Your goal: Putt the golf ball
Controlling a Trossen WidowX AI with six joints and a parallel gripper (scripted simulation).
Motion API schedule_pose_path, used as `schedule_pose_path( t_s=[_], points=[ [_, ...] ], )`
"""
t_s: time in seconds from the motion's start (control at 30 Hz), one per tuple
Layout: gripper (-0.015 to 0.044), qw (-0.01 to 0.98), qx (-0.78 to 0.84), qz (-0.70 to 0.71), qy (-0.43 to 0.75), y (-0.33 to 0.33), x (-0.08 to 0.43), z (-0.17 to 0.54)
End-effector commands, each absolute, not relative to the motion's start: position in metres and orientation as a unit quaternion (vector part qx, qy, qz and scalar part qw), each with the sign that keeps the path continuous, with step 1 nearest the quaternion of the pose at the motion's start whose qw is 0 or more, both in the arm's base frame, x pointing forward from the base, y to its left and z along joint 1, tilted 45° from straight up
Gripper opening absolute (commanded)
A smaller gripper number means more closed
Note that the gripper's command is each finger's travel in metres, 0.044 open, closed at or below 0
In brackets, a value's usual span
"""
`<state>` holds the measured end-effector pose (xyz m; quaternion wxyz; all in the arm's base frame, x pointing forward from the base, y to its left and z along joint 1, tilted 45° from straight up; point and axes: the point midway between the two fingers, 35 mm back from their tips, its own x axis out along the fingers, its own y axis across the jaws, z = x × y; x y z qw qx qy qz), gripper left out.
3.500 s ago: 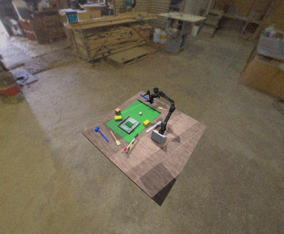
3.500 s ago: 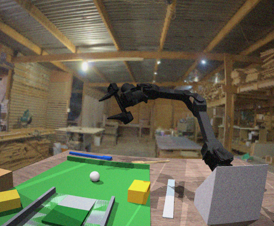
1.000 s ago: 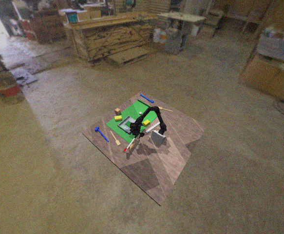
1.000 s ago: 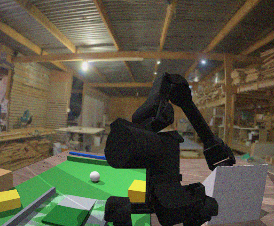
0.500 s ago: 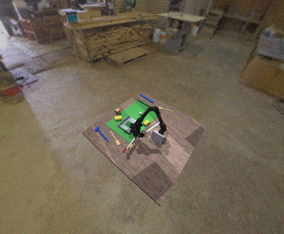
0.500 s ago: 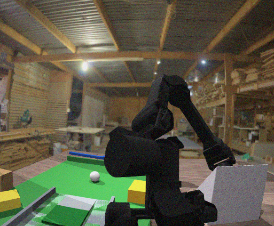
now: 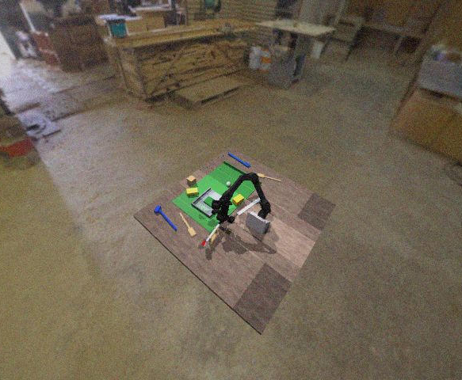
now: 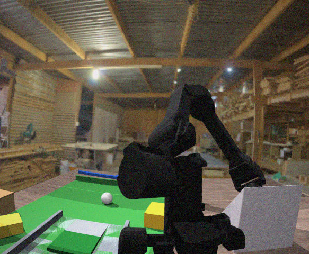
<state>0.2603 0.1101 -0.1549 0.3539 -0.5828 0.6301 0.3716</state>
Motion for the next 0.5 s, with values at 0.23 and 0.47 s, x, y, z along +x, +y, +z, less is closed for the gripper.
schedule_pose_path(
  t_s=[0.23, 0.47],
  points=[
    [0.0, 0.355, -0.582, 0.373, 0.629, 0.141, 0.267, -0.127],
    [0.0, 0.355, -0.582, 0.373, 0.63, 0.173, 0.268, -0.091]
  ],
)
